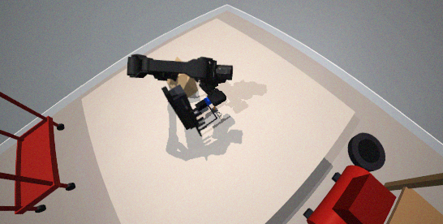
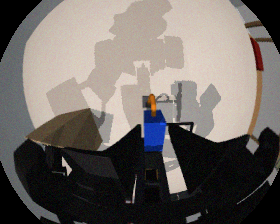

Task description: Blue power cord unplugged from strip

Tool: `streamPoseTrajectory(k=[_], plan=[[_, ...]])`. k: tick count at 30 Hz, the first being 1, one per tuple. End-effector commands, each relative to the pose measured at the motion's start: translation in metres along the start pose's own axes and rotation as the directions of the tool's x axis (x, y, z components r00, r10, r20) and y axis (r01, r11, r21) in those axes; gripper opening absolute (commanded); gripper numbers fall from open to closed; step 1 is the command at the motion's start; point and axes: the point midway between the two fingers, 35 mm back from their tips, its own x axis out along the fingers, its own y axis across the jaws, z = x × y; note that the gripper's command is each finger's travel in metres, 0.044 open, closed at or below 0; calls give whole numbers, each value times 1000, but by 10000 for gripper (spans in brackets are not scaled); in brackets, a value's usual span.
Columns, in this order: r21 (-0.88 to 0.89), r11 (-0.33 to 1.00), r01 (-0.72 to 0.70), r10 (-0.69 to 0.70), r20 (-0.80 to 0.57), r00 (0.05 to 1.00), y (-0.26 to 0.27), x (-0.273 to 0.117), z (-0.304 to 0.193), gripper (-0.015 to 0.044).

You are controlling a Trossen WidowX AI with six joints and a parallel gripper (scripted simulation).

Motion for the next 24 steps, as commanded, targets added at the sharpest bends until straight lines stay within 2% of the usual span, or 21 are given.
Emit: streamPoseTrajectory(k=[1,8,12,24], plan=[[-1,1000,6,-6,1,1000,-1,0,-3,263],[-1,1000,6,-6,3,1000,-2,-5,16,440],[-1,1000,6,-6,4,1000,-1,-12,55,440],[0,1000,6,-6,4,1000,0,-13,57,440]])
